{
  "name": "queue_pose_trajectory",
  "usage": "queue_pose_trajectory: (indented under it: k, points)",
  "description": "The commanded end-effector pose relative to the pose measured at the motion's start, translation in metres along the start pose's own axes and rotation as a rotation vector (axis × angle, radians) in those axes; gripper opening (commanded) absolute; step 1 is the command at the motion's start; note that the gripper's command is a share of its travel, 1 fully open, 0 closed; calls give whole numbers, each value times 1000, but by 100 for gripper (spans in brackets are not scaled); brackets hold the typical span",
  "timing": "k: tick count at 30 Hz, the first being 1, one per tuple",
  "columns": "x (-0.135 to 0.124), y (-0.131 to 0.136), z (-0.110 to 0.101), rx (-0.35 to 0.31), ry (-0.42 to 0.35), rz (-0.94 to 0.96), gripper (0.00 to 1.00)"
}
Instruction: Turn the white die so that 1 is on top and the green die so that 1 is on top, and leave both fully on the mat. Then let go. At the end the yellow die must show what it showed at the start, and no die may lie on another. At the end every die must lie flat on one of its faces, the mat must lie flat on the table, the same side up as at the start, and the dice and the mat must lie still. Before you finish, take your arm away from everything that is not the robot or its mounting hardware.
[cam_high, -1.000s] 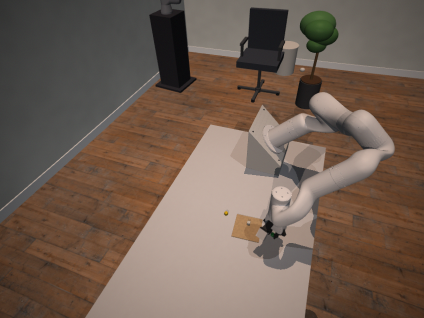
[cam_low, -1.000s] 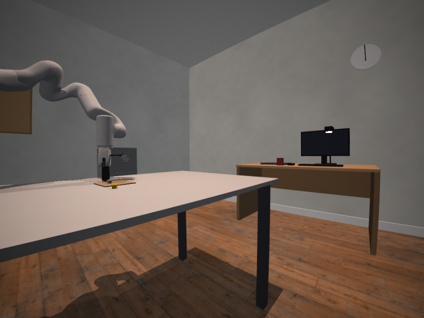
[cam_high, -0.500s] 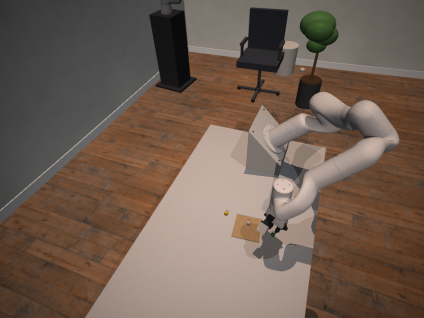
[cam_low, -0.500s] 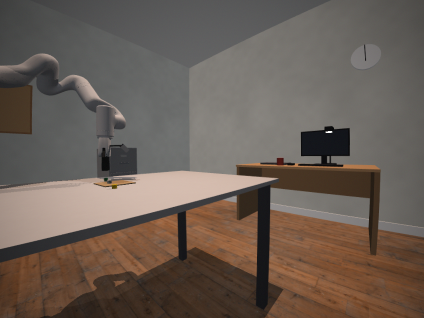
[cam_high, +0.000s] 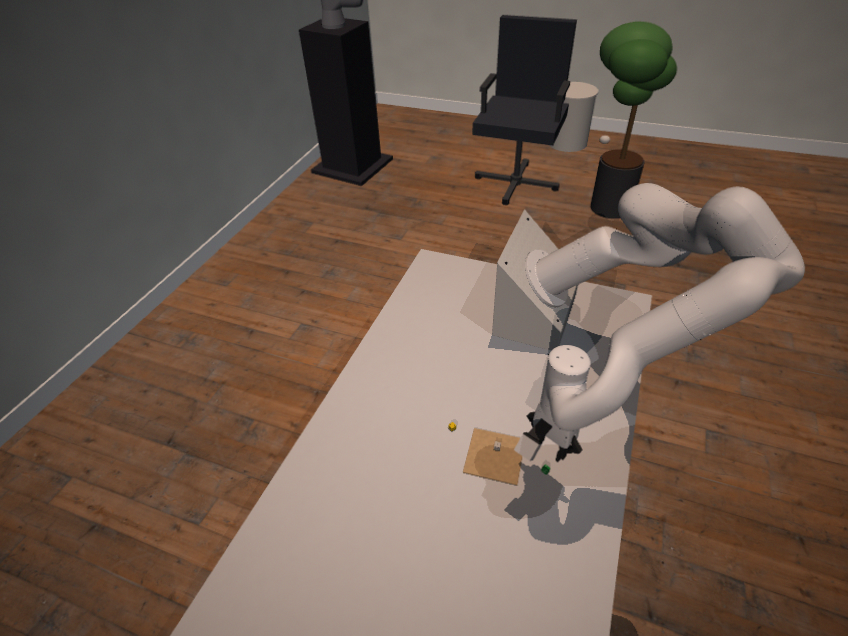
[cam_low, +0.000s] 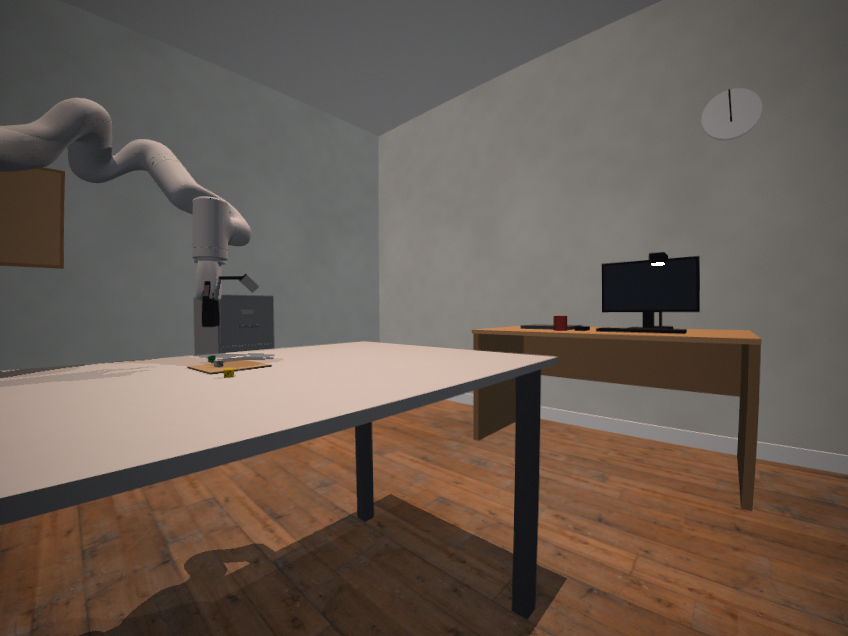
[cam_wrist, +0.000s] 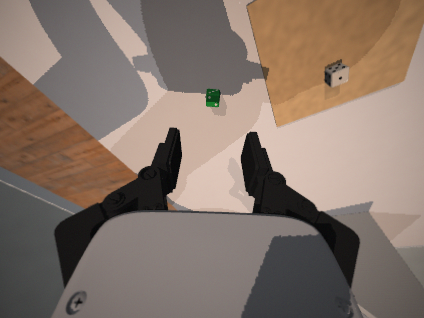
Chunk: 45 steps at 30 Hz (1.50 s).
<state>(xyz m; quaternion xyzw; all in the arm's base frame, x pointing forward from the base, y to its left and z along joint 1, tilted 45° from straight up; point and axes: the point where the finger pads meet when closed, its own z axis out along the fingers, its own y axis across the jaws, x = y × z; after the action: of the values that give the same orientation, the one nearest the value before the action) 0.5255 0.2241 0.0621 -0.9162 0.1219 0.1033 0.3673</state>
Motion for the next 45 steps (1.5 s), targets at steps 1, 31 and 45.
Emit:
queue_pose_trajectory:
  k: [1, 31, 45]
  points:
    - [1, 0, -2, 1, 1, -1, 100]
    - [1, -2, 2, 0, 1, -285, 100]
    - [1, -4, 6, 0, 1, -655, 100]
